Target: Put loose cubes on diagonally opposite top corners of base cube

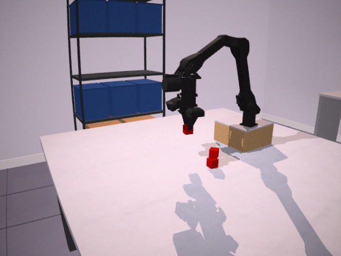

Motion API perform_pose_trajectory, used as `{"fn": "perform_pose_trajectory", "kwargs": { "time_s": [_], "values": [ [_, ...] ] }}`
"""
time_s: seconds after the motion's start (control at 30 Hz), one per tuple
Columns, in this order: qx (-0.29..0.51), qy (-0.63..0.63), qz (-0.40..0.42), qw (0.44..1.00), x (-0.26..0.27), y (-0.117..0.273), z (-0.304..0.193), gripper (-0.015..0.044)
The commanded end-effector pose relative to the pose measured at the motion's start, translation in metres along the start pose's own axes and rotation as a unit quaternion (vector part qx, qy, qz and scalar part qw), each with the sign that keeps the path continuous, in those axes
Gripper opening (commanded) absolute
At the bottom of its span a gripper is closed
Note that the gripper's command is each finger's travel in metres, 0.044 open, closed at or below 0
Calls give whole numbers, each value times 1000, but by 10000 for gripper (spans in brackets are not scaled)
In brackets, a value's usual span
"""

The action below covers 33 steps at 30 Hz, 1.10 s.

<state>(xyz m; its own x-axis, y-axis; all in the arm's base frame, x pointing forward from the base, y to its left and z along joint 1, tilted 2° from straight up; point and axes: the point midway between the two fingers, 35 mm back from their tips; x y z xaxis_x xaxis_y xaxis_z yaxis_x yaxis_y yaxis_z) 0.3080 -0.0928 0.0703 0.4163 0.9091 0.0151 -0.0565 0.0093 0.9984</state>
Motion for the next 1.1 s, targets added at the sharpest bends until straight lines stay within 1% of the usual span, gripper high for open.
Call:
{"fn": "perform_pose_trajectory", "kwargs": {
  "time_s": [0.0,0.53,1.07],
  "values": [
    [-1,48,-2,999,12,-1,-2,105],
    [0,230,0,973,64,-4,-16,105],
    [-1,405,2,915,112,-7,-38,105]
  ]
}}
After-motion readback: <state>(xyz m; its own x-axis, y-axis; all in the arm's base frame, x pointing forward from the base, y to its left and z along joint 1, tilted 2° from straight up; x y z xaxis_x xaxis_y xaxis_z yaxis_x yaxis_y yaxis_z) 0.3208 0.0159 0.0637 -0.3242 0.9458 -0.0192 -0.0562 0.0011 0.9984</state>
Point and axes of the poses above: the point midway between the two fingers, 35 mm back from their tips, its own y axis back along the fingers, its own x axis across the jaws, z = x × y, and after that the axes turned 1 degree about -y, right-handed
